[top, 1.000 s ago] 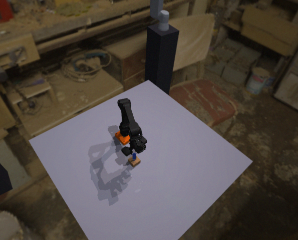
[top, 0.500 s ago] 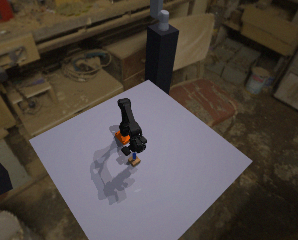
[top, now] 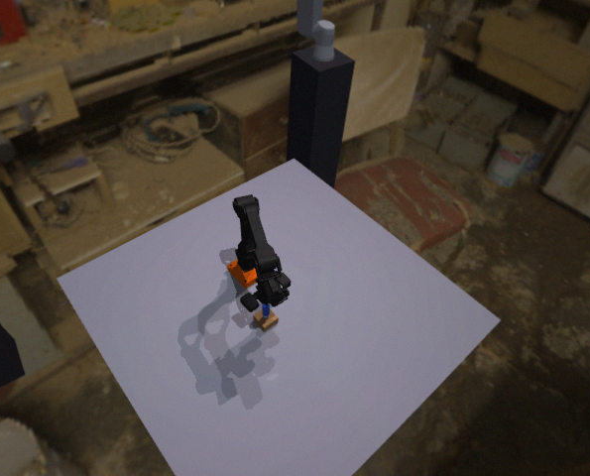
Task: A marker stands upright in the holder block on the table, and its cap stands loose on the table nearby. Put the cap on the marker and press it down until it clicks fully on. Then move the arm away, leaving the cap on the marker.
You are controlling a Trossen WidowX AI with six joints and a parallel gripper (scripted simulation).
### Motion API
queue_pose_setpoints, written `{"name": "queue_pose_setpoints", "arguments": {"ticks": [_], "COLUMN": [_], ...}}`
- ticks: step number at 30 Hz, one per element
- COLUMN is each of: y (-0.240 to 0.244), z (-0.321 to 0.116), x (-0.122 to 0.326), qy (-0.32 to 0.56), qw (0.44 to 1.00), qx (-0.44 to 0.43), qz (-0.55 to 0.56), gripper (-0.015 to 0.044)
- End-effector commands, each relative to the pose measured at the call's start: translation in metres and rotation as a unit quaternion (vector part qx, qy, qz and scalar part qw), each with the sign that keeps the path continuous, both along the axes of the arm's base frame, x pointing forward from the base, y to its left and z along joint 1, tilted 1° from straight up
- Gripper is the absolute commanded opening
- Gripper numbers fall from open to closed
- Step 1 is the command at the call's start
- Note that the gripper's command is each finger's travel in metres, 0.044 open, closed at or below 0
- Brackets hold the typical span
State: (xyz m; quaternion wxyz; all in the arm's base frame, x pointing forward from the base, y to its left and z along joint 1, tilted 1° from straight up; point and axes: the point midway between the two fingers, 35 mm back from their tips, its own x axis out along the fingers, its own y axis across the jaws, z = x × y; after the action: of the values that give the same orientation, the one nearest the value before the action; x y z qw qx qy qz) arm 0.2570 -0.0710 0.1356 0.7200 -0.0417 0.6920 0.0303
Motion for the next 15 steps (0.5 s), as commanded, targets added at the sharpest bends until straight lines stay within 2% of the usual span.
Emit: {"name": "queue_pose_setpoints", "arguments": {"ticks": [1,15], "y": [0.0,-0.001], "z": [-0.007,-0.027], "x": [-0.001,0.001], "qy": [0.002,0.002], "qw": [1.0,1.0], "qx": [0.0,0.0], "qz": [-0.002,-0.002], "gripper": [0.0,0.0]}}
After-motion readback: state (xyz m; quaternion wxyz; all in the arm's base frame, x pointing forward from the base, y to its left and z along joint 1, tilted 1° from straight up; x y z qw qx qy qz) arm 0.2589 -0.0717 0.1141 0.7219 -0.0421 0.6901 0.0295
